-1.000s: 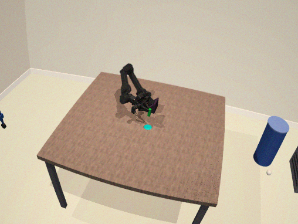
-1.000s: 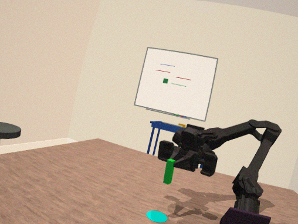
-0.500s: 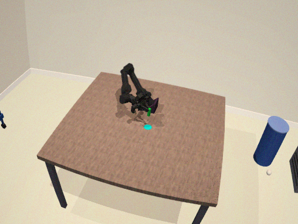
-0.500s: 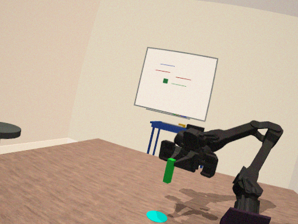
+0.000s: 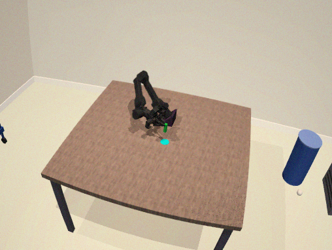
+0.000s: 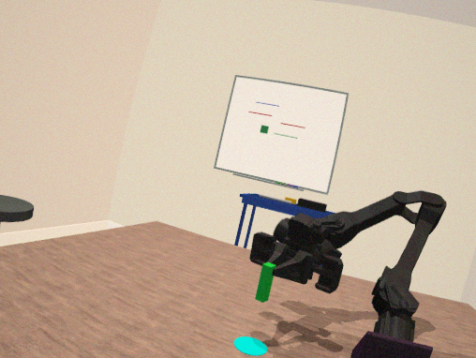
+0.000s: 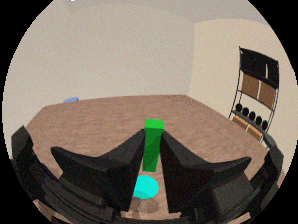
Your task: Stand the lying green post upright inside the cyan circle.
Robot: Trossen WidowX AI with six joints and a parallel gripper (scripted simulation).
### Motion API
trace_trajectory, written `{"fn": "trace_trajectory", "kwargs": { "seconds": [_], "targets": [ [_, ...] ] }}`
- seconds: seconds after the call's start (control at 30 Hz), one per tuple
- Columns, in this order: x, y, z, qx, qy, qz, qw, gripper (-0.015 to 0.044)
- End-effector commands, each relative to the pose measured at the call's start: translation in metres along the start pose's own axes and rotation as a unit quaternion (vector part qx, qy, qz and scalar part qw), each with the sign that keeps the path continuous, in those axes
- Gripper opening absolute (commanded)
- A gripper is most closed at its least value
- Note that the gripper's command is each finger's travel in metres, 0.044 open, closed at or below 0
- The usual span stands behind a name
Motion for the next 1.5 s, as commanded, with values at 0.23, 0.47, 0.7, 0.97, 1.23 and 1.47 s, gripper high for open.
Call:
{"fn": "trace_trajectory", "kwargs": {
  "seconds": [0.23,0.47,0.7,0.97,1.23,1.47],
  "targets": [
    [-0.001,-0.005,-0.039,0.001,-0.002,0.004,1.000,0.0022],
    [0.001,-0.007,-0.063,-0.003,0.001,0.003,1.000,0.0022],
    [0.003,-0.009,-0.077,-0.004,0.002,0.002,1.000,0.0022],
    [0.002,-0.012,-0.089,0.000,0.000,0.002,1.000,0.0022],
    [0.002,-0.012,-0.089,0.000,0.000,0.002,1.000,0.0049],
    [0.002,-0.012,-0.089,0.000,0.000,0.002,1.000,0.0233]
  ]
}}
Point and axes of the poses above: the point midway between the two fingers, 35 mm back from their tips, its own y axis back along the fingers, its own x axis across the jaws, z = x × y, the point moved 7 cm from there along y, back along the fingers, and after that the axes turned 2 degrees about -y, right-handed, at the moved point
